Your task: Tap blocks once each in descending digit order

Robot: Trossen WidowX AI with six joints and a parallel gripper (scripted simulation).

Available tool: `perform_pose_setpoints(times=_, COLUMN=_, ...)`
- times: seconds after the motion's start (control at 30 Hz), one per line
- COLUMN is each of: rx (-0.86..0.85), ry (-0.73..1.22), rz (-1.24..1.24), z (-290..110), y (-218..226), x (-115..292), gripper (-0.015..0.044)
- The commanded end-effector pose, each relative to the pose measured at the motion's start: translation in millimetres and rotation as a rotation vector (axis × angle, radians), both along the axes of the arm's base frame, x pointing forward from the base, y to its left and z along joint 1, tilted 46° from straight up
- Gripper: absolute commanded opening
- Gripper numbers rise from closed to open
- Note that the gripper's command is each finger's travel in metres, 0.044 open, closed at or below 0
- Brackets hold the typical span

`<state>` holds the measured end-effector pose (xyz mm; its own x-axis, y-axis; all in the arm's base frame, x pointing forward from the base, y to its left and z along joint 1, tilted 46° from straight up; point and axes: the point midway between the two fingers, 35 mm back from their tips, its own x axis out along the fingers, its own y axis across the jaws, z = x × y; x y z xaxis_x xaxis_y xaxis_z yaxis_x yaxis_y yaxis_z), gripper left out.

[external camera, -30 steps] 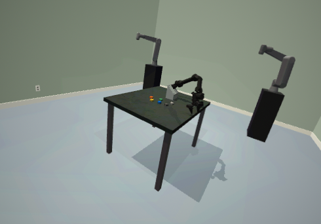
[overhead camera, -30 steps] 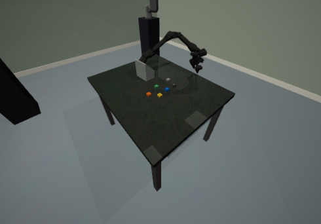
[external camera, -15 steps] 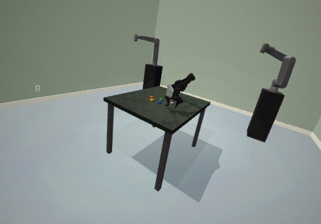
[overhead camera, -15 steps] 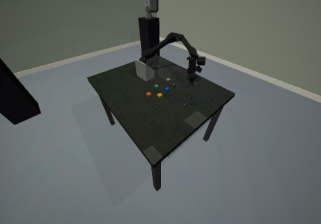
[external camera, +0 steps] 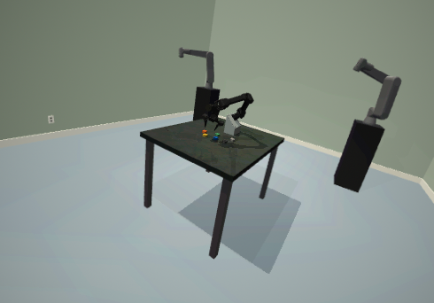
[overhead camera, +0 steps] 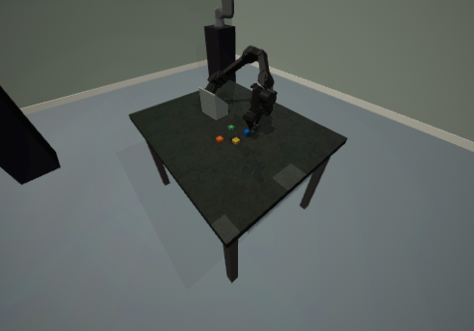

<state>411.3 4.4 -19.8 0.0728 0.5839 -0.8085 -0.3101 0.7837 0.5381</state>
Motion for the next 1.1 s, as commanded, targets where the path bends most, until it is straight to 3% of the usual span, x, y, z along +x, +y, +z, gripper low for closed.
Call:
perform_pose_setpoints(times=0.0, rx=0.024, ry=0.122, rz=-0.067, z=-36.6, y=-47.6, x=-36.9, gripper=0.0400)
perform_pose_setpoints(times=0.2, rx=0.122, ry=0.257, rz=-0.183, z=-72.8, y=-104.3, x=-98.7, gripper=0.0400)
perform_pose_setpoints(times=0.33, rx=0.172, ry=0.297, rz=-0.225, z=-83.0, y=-118.6, x=-123.3, gripper=0.0400)
perform_pose_setpoints(times=1.07, rx=0.174, ry=0.299, rz=-0.227, z=-81.8, y=-118.0, x=-124.8, gripper=0.0400)
